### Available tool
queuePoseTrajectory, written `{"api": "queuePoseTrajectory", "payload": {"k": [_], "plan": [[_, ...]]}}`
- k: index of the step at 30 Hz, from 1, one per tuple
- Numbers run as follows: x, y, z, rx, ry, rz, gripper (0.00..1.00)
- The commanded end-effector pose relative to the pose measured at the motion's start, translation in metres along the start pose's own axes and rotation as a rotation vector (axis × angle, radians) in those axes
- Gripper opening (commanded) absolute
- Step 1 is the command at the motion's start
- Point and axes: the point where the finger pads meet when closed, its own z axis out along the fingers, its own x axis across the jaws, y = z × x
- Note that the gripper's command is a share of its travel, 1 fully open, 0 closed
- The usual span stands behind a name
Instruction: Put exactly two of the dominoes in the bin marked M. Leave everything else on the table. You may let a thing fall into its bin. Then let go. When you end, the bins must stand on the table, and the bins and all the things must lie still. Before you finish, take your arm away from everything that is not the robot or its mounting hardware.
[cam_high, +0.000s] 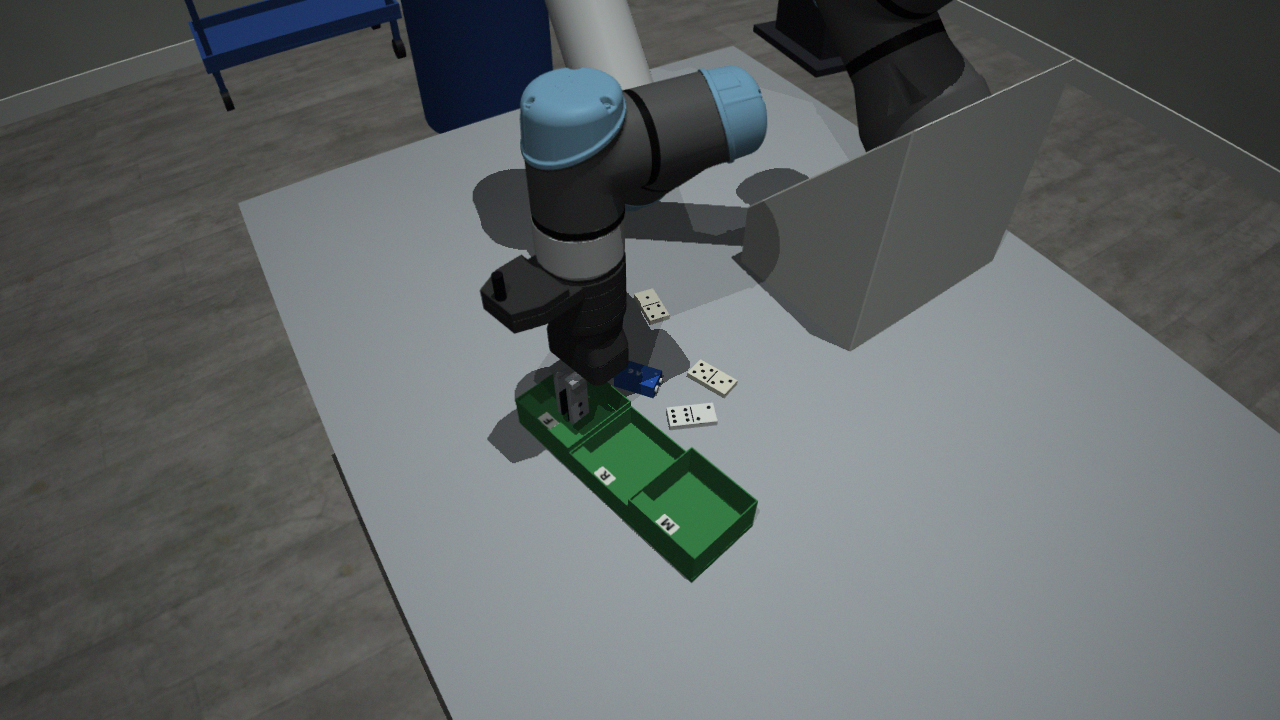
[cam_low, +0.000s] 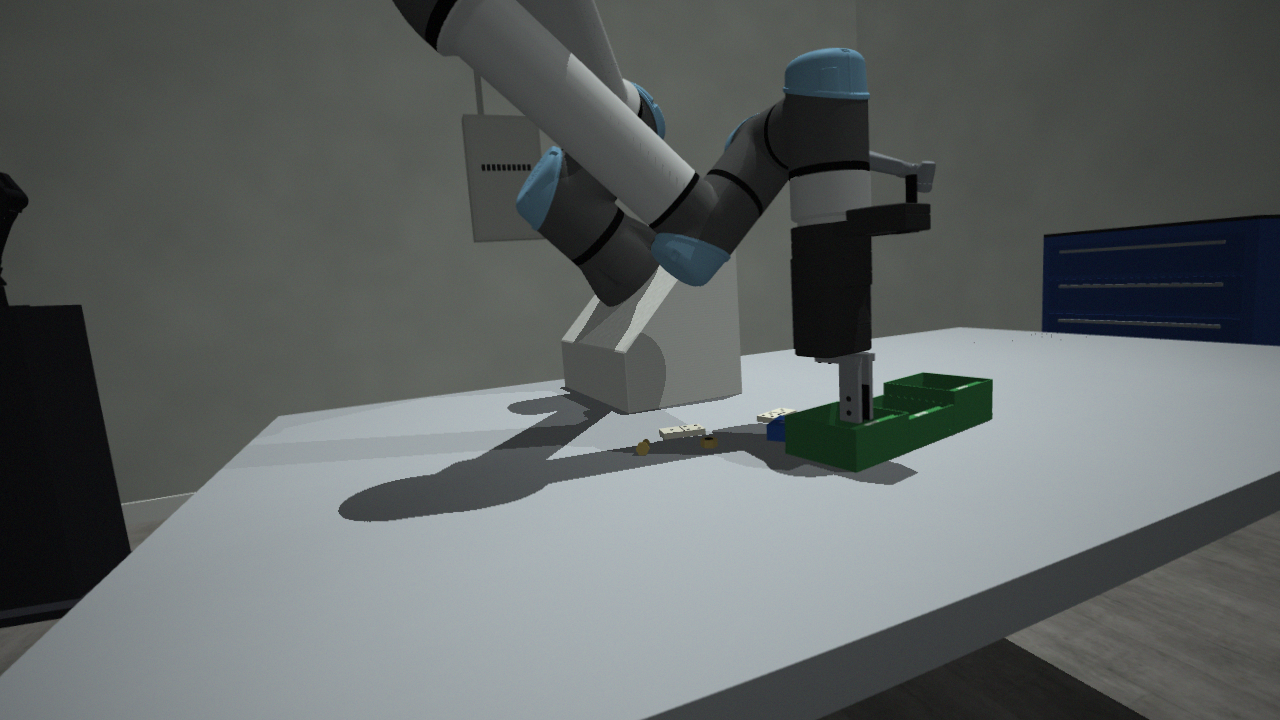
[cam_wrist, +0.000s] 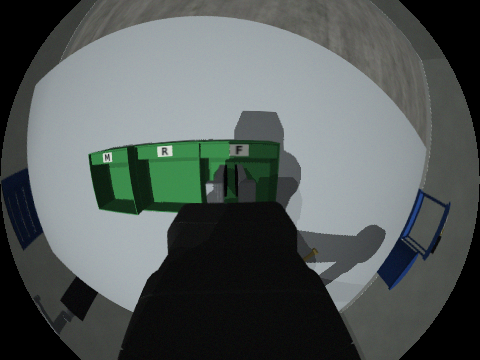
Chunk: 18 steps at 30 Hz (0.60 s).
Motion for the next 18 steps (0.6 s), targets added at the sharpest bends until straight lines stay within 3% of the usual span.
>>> {"api": "queuePoseTrajectory", "payload": {"k": [1, 11, 18], "plan": [[0.0, 0.0, -0.008, 0.001, 0.0, 0.0, 0.31], [0.0, 0.0, -0.022, 0.001, 0.0, 0.0, 0.31], [0.0, 0.0, -0.043, 0.001, 0.0, 0.0, 0.31]]}}
